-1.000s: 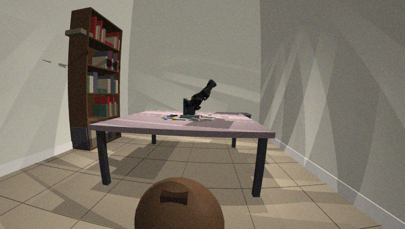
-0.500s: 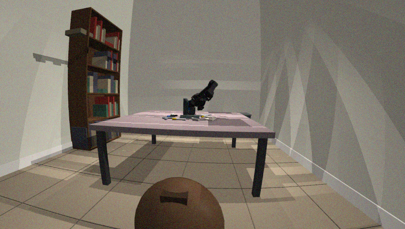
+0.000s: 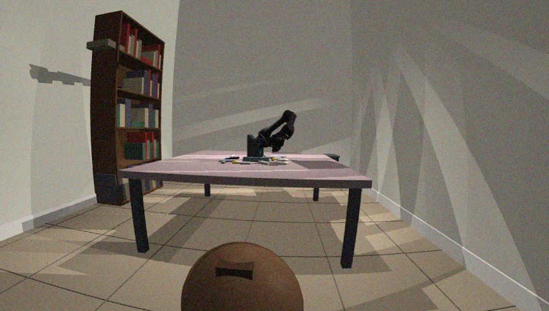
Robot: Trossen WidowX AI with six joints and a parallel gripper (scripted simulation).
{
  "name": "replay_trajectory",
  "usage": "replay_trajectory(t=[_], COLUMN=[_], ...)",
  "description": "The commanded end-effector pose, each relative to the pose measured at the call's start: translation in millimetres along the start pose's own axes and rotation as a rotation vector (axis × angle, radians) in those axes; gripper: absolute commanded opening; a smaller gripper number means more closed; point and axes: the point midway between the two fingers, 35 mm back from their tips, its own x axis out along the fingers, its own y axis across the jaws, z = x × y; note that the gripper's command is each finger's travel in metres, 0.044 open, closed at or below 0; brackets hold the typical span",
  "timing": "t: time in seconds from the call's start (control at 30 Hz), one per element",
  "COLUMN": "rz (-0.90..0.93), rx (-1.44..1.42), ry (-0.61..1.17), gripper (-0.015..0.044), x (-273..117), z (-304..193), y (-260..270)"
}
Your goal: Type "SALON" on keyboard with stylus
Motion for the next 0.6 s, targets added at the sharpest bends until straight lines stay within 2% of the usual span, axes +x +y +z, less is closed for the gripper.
replay_trajectory(t=[0.0, 0.07, 0.17, 0.57], rz=[0.005, 0.005, 0.005, 0.005], rx=[0.003, 0.003, 0.003, 0.003], ry=[0.000, 0.000, -0.001, -0.001], gripper=[0.0000, 0.0000, 0.0079, 0.0081], x=[3.9, 3.9, 4.6, 6.5], z=[5.6, 5.6, 7.7, 11.5], y=[1.2, 1.2, 1.0, 1.0])
